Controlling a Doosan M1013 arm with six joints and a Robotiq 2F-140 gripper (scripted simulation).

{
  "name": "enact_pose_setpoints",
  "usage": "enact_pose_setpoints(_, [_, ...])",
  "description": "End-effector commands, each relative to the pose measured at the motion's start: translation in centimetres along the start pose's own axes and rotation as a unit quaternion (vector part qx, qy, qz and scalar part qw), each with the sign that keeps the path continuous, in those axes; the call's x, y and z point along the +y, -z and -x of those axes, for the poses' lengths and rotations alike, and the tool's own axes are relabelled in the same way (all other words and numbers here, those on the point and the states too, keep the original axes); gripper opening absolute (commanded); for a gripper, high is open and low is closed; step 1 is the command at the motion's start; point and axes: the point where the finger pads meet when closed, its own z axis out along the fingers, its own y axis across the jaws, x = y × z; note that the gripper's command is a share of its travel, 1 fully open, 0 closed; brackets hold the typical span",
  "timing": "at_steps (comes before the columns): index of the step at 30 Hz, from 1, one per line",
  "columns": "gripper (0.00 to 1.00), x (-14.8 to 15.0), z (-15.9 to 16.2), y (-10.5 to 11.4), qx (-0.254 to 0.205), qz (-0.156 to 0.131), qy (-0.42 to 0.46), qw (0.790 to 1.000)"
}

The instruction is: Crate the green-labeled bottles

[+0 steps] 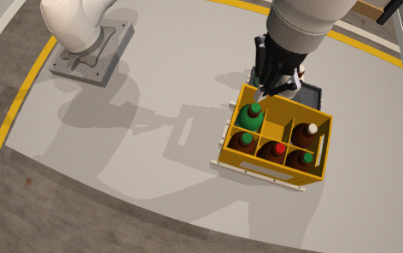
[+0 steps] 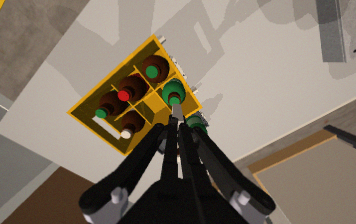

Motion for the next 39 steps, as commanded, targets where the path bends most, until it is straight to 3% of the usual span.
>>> enact_pose_setpoints(1, [0.00,0.1,0.1,0.4,-0.001,-0.002,0.005,1.000])
enact_pose_setpoints(21, [0.00,0.2,0.3,0.4,-0.001,-0.002,0.005,1.000])
enact_pose_setpoints(24, [0.00,3.7,6.2,0.4,-0.001,-0.002,0.005,1.000])
enact_pose_setpoints(29, [0.00,8.7,12.1,0.4,-0.001,-0.002,0.005,1.000])
enact_pose_setpoints(30, [0.38,9.6,13.3,0.3,-0.001,-0.002,0.005,1.000])
enact_pose_setpoints(39, [0.38,10.6,14.6,0.3,-0.001,-0.002,0.005,1.000])
